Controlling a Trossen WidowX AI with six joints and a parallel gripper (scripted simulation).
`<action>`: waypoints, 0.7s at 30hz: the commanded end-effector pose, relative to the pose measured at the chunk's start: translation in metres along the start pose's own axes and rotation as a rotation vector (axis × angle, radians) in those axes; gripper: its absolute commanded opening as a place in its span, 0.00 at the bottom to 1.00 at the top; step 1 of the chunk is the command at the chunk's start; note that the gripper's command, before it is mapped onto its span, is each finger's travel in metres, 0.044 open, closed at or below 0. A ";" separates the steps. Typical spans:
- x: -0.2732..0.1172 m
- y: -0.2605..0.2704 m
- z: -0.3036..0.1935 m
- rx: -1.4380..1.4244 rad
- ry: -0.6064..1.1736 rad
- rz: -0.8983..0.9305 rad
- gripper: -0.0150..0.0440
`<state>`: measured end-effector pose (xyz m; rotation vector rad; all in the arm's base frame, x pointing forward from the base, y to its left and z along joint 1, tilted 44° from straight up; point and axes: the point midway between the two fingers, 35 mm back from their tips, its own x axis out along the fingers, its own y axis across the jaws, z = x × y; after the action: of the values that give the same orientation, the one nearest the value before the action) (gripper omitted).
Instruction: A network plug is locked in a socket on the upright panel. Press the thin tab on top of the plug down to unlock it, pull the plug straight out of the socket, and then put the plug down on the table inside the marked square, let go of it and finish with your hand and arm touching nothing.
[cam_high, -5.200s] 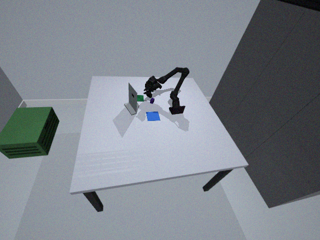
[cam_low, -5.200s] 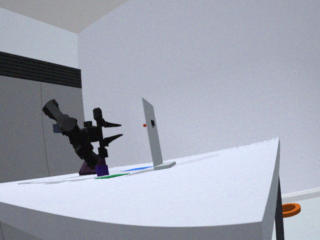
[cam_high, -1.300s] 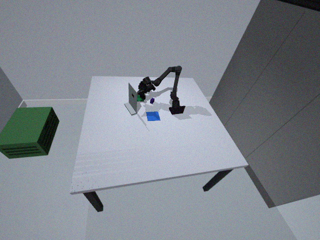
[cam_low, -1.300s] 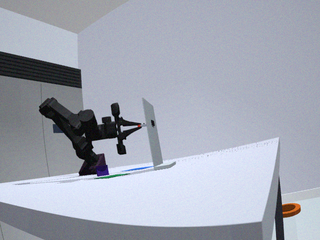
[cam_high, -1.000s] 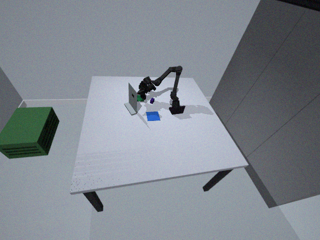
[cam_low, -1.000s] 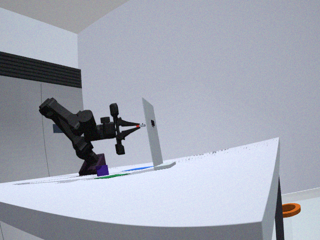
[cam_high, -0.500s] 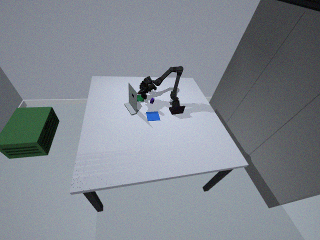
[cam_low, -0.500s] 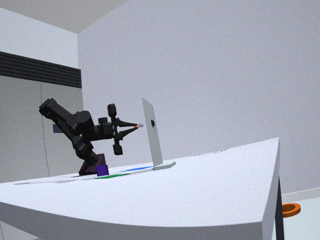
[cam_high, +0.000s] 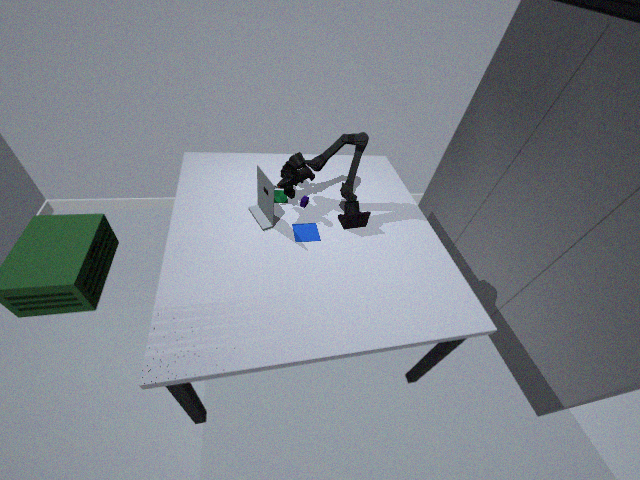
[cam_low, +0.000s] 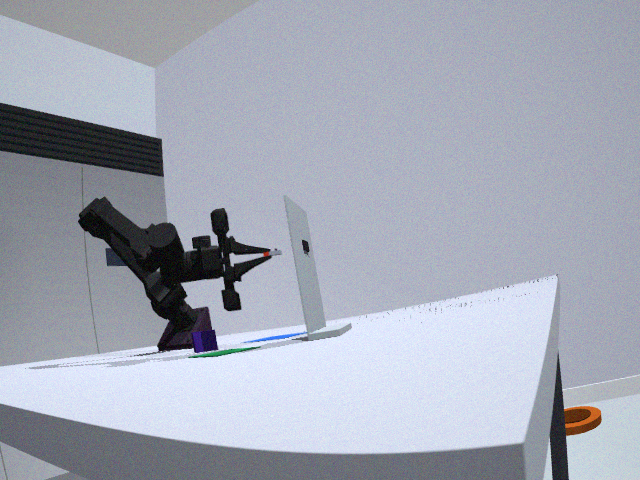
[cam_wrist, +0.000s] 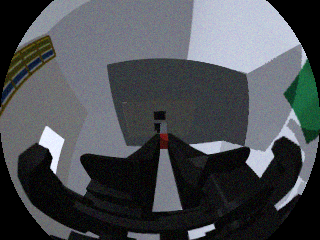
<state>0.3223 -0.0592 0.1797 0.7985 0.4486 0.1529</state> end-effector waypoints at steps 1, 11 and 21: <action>-0.003 0.000 -0.001 -0.003 0.001 0.001 0.25; -0.009 0.000 -0.002 -0.003 0.001 0.000 0.25; -0.014 0.000 -0.004 -0.003 0.002 0.000 0.25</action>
<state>0.3104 -0.0610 0.1819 0.7981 0.4494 0.1526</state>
